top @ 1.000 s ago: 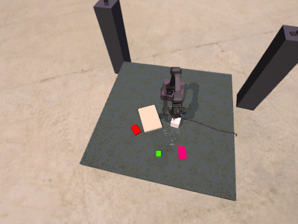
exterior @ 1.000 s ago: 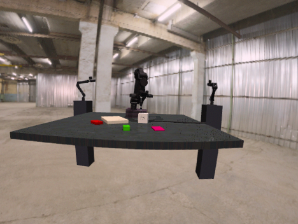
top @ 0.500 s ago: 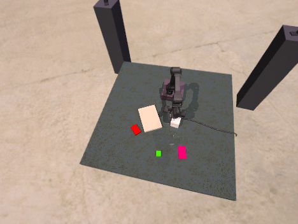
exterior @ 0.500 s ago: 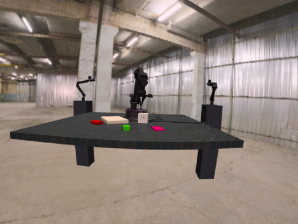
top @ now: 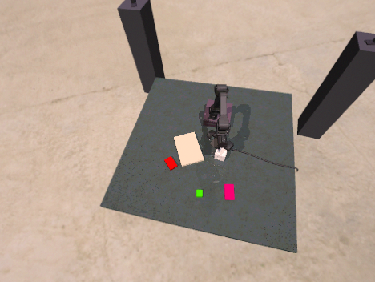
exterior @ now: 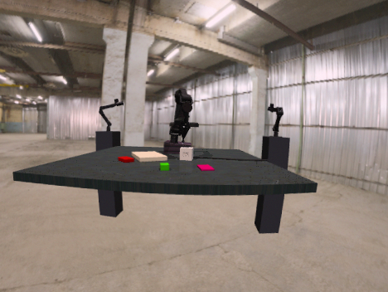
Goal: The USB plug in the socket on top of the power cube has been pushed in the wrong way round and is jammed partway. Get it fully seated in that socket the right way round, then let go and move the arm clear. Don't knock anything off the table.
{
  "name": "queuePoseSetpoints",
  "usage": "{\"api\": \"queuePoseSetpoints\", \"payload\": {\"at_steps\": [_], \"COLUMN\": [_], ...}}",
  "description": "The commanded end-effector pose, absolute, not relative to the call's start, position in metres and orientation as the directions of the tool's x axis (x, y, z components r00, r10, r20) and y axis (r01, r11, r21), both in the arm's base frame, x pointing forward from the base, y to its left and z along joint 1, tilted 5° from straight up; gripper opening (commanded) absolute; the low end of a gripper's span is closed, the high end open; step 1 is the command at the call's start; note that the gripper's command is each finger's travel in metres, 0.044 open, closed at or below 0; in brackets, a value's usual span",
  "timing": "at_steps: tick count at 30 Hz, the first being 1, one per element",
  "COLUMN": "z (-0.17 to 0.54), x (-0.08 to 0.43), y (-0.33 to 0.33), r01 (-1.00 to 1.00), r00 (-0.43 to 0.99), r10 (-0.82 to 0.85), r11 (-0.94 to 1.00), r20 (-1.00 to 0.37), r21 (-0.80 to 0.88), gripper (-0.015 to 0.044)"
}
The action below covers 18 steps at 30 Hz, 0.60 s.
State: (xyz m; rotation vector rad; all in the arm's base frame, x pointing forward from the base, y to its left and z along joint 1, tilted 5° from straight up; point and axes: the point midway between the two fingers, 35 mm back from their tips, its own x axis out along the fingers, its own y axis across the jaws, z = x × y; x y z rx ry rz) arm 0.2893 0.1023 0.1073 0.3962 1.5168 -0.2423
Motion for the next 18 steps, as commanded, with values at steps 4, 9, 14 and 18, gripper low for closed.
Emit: {"api": "queuePoseSetpoints", "payload": {"at_steps": [4,9,14,18], "z": [0.1071,0.107,0.107,0.107], "x": [0.2892,0.2892,0.2892,0.2892], "y": [0.1023,0.1023,0.1023,0.1023], "r01": [0.546,0.65,0.744,0.809], "r00": [0.047,0.047,0.047,0.047], "r10": [0.09,0.09,0.09,0.09], "r11": [0.832,0.753,0.662,0.58], "r20": [-0.995,-0.995,-0.995,-0.995], "r21": [0.101,0.099,0.095,0.091], "gripper": [0.0,0.0,0.0,0.0]}}
